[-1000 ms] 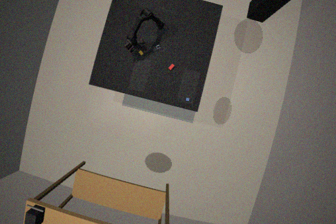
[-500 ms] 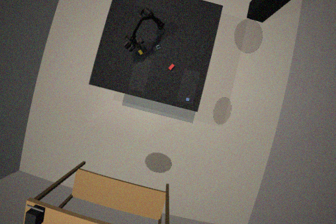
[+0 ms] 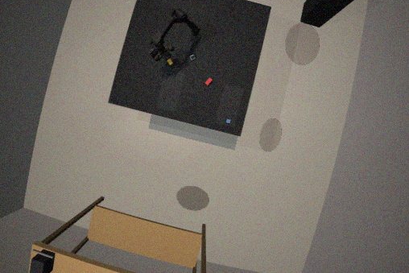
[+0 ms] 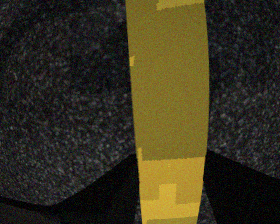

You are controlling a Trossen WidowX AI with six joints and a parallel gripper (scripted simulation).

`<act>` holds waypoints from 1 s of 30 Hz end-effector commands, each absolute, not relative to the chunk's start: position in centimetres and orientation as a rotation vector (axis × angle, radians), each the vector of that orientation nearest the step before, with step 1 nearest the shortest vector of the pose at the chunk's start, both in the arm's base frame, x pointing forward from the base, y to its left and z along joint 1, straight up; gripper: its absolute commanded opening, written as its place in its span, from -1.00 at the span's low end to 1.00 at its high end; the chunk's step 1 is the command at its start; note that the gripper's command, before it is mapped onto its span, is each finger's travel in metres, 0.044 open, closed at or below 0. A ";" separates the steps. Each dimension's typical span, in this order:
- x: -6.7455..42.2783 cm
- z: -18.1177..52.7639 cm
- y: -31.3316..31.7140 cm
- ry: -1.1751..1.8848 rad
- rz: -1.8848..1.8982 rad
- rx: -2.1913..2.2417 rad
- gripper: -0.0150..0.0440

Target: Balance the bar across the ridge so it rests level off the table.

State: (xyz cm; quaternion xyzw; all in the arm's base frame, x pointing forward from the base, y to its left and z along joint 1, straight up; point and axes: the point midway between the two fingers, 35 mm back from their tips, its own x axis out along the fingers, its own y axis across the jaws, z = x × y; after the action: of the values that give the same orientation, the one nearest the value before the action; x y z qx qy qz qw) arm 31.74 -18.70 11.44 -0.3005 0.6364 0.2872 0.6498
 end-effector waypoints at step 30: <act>32.0 14.6 -10.5 1.452 0.617 -0.650 -0.49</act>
State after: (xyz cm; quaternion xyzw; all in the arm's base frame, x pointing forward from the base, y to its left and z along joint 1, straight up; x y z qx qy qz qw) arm 32.12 -11.76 14.48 -0.2879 0.6401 0.2774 0.6561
